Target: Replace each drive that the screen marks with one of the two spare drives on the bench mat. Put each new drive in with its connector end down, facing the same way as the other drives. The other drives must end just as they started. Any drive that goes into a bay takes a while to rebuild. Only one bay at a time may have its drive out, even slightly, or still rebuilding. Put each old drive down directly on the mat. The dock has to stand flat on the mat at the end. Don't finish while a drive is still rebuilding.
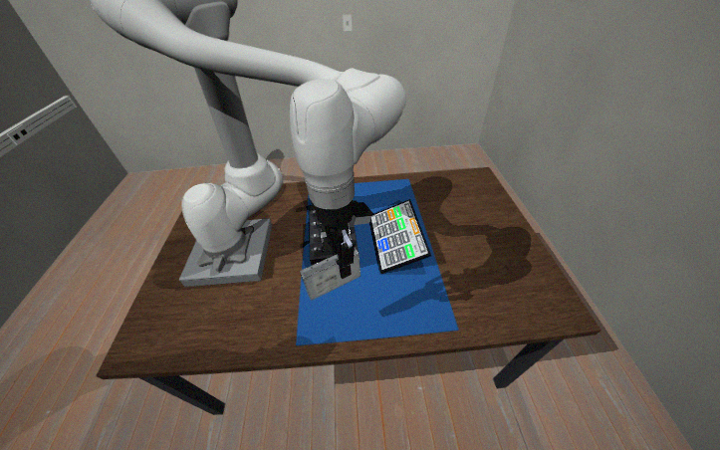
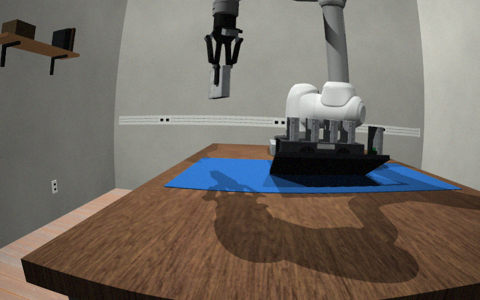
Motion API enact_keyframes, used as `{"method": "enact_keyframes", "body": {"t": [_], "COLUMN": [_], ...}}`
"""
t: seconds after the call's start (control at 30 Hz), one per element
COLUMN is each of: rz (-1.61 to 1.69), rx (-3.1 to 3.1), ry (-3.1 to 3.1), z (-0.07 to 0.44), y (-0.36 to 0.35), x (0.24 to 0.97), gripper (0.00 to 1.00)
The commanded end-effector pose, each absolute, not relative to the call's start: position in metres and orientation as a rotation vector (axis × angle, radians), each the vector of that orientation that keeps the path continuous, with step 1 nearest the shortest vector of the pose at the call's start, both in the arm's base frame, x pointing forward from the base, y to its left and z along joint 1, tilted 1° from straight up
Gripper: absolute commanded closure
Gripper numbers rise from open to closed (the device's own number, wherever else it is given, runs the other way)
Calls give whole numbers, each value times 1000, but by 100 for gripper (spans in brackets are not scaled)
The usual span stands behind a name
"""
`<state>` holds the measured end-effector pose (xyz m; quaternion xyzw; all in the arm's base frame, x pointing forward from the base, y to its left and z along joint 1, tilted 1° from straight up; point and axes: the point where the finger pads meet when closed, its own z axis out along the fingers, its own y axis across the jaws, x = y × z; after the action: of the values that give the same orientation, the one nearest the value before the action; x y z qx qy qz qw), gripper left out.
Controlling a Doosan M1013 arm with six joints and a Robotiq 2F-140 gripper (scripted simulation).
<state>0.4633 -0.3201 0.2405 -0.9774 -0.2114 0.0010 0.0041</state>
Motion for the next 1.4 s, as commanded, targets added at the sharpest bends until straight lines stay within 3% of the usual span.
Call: {"method": "enact_keyframes", "body": {"t": [0.0, 1.37], "rz": [-2, -6], "rx": [-3042, -2774], "ry": [-747, -1455], "z": [241, 241], "y": [-320, -320], "x": [464, 464], "gripper": [90, 90]}}
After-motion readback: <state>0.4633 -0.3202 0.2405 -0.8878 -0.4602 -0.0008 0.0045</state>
